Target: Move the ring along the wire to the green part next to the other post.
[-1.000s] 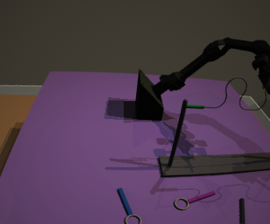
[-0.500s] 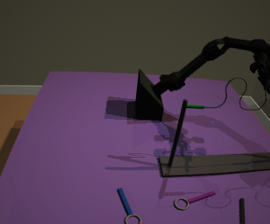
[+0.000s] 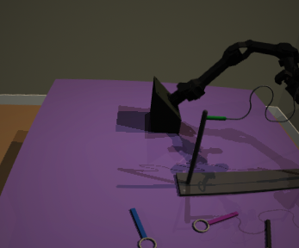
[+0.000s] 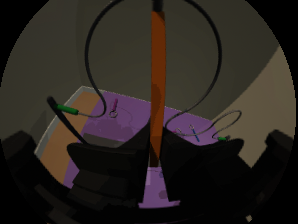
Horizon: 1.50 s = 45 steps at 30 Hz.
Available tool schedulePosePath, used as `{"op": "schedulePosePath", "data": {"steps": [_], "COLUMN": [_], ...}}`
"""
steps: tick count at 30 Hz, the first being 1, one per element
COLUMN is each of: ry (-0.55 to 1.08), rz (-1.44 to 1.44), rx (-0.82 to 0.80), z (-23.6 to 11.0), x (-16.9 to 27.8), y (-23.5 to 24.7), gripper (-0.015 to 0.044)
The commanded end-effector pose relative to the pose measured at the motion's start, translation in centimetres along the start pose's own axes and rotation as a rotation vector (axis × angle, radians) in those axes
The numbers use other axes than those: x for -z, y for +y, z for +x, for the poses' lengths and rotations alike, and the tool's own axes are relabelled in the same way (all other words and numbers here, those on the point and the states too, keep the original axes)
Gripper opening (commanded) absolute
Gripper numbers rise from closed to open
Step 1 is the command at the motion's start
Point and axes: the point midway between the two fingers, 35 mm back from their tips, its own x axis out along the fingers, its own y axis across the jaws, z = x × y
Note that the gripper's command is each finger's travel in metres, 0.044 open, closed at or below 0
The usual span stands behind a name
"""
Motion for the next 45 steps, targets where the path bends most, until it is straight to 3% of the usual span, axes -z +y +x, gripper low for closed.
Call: {"op": "schedulePosePath", "data": {"steps": [1,45], "ry": [-0.009,-0.029], "rz": [0.049,0.556], "rx": [-0.033,-0.336], "z": [-0.4,-0.5], "x": [-0.1,-0.6], "y": [0.2,1.8], "gripper": [-0.0150,-0.0150]}}
